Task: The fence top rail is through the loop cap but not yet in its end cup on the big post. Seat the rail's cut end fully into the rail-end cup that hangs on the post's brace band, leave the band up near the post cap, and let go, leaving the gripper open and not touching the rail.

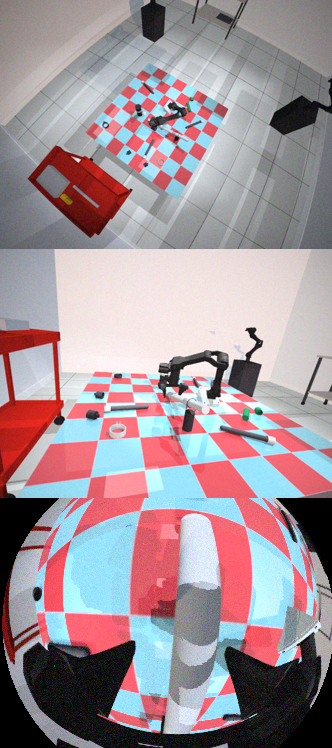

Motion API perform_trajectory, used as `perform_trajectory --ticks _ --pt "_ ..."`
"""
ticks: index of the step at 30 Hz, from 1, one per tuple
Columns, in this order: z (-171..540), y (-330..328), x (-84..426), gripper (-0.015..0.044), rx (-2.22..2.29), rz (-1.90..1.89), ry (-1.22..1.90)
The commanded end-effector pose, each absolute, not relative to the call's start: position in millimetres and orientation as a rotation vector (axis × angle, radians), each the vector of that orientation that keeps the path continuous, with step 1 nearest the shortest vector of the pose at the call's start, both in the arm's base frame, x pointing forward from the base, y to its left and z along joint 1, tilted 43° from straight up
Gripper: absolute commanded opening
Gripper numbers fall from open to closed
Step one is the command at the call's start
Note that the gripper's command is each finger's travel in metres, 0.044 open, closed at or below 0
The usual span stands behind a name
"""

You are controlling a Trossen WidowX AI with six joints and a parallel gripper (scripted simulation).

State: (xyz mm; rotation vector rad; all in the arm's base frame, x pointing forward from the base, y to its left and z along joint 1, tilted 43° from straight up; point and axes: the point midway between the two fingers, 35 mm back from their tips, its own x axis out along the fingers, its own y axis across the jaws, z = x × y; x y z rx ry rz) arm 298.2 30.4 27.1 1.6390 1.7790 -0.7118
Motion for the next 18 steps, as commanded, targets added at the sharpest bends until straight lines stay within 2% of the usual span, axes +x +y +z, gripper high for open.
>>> perform_trajectory --ticks 1,5,14,18 --pt "21.9 36.3 295.7 0.0440 1.643 -0.714 1.787" --pt "19.2 39.0 295.1 0.0440 1.643 -0.714 1.788" --pt "19.2 39.0 295.1 0.0204 1.643 -0.714 1.788" --pt "19.2 39.0 295.1 0.0177 1.643 -0.714 1.788"
